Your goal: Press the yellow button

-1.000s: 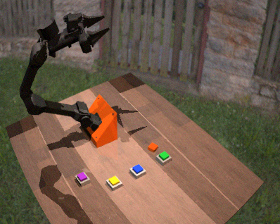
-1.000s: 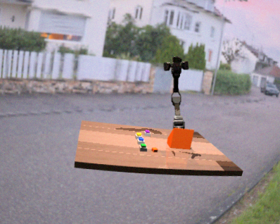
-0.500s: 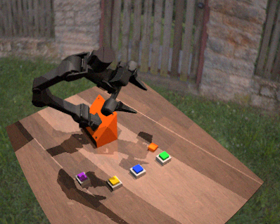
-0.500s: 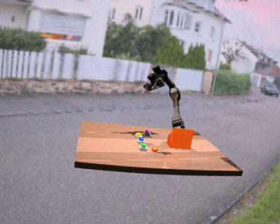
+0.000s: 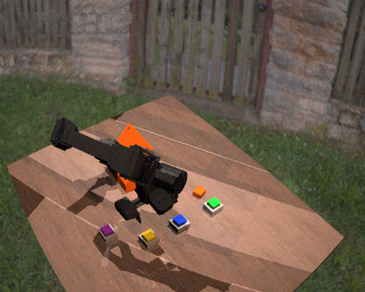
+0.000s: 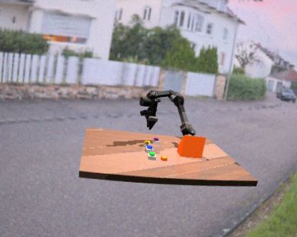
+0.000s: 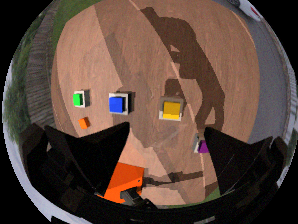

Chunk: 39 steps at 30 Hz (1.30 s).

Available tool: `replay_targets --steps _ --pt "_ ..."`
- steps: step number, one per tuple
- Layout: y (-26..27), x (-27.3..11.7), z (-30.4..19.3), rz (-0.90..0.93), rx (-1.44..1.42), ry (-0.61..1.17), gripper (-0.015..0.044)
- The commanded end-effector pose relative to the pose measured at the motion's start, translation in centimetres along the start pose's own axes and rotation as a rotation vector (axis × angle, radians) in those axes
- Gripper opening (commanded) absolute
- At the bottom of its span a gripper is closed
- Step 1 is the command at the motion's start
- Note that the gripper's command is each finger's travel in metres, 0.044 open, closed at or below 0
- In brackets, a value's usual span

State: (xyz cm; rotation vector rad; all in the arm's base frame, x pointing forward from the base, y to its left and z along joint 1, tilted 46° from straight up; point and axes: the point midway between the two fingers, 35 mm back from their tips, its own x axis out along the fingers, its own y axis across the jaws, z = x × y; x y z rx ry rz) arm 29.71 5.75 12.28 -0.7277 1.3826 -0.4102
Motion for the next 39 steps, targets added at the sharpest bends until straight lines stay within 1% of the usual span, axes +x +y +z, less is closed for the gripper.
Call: replay_targets --steps 1,4,6,9,10,18,19,29,39 --pt "-0.9 1.3 -0.8 -0.05 0.004 0.054 0.04" --pt "-0.9 1.3 -0.8 -0.05 0.004 0.054 0.04" --pt "-0.9 2.3 -0.7 -0.049 0.004 0.054 0.0348" --pt "-1.2 6.5 -0.9 -0.05 0.004 0.054 0.0269" --pt "-1.2 7.2 -1.1 -0.051 0.005 0.054 0.0242" --pt "-1.3 7.4 -1.1 -0.052 0.005 0.054 0.0032" --pt "-1.3 7.4 -1.1 -0.052 0.005 0.054 0.002" --pt "-1.3 7.5 -1.1 -0.052 0.005 0.054 0.002" --pt "-1.3 9.0 -1.1 -0.052 0.005 0.054 0.002"
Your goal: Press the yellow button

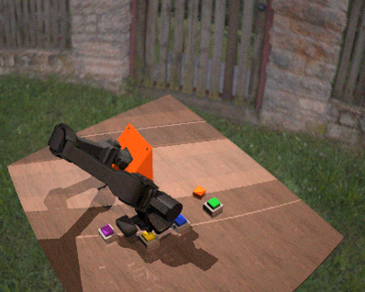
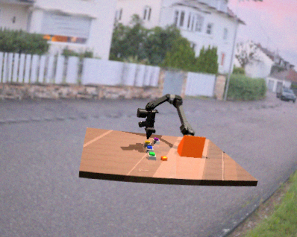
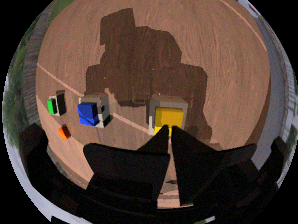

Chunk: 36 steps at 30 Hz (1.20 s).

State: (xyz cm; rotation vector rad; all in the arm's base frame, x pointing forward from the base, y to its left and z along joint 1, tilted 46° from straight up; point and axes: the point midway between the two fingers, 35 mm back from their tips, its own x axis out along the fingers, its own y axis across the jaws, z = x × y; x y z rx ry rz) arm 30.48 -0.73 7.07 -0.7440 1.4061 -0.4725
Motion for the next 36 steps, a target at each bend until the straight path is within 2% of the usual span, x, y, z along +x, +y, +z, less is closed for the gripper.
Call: replay_targets --steps 1,13,34,36 --pt "-0.1 0.9 -0.3 -0.007 -0.008 0.009 0.002" --pt "-0.1 2.6 -0.4 -0.009 -0.008 0.009 0.002" --pt "-0.1 2.6 -0.4 -0.009 -0.008 0.009 0.002" --pt "0.0 1.4 -0.1 -0.003 -0.003 0.002 0.002"
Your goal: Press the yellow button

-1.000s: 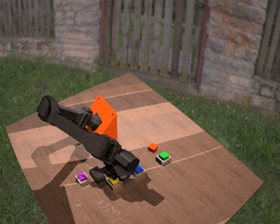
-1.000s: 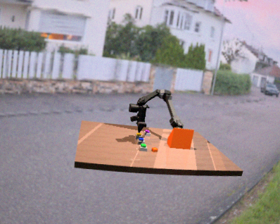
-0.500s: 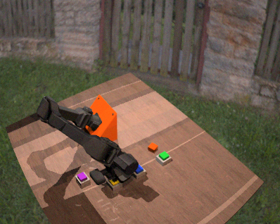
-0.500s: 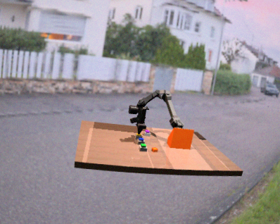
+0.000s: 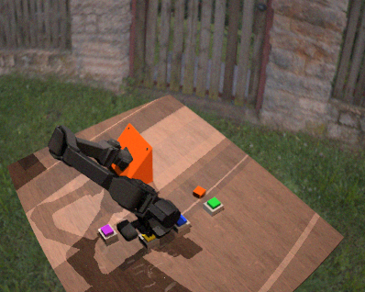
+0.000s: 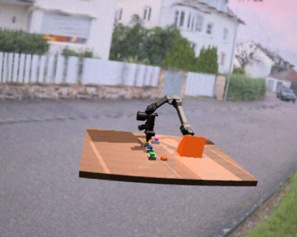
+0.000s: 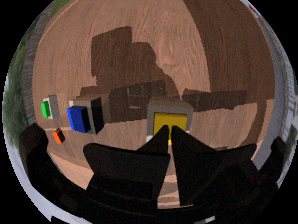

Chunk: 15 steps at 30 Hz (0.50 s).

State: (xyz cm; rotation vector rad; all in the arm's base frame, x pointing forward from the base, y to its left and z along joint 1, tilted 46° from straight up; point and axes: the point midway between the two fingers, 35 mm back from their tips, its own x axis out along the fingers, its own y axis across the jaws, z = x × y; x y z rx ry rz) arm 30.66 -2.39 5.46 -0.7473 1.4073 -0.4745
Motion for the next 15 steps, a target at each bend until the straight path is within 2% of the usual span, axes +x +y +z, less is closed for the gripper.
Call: replay_targets --steps 1,6,8,15 --pt "0.0 -2.1 -0.1 -0.002 -0.005 0.004 0.002" --pt "0.0 -3.1 -0.2 -0.004 -0.006 0.007 0.002" --pt "1.2 -3.5 0.3 0.007 -0.008 0.0 0.0072" --pt "13.3 -7.2 1.6 0.069 -0.022 -0.018 0.0256"
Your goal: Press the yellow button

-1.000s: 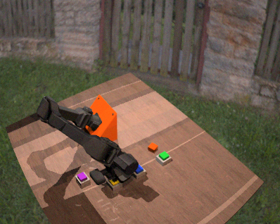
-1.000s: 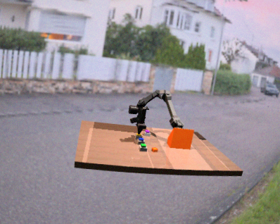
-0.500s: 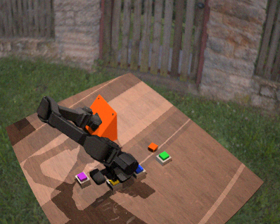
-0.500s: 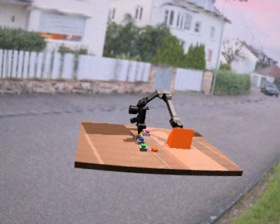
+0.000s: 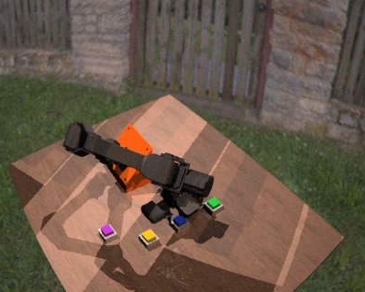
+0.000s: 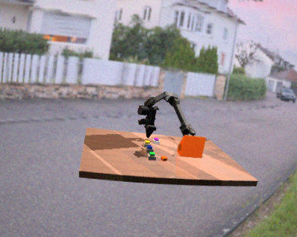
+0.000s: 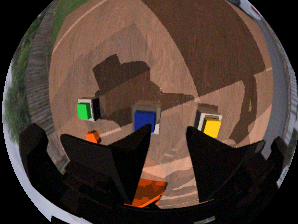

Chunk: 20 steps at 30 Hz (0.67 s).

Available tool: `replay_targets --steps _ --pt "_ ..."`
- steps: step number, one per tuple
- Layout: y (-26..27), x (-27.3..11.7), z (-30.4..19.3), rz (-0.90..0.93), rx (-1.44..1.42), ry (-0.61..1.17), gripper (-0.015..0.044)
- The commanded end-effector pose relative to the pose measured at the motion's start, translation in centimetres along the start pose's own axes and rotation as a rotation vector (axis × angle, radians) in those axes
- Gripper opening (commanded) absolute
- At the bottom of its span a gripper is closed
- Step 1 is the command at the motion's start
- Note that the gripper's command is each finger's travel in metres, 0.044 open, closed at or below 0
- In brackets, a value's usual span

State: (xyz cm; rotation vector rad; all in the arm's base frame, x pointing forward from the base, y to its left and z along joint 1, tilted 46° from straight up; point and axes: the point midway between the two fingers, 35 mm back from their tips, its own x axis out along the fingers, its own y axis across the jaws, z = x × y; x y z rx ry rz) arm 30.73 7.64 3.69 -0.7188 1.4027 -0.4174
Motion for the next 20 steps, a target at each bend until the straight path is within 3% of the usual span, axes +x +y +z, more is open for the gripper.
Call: replay_targets --steps 1,6,11,20 --pt "6.9 -1.4 -0.4 0.019 -0.015 0.01 0.0283" --pt "14.9 -2.6 -2.8 0.007 -0.013 0.024 0.04" --pt "21.5 -2.8 -6.8 -0.035 0.0 0.032 0.04" --pt "22.0 -2.8 -7.2 -0.039 0.002 0.032 0.04"
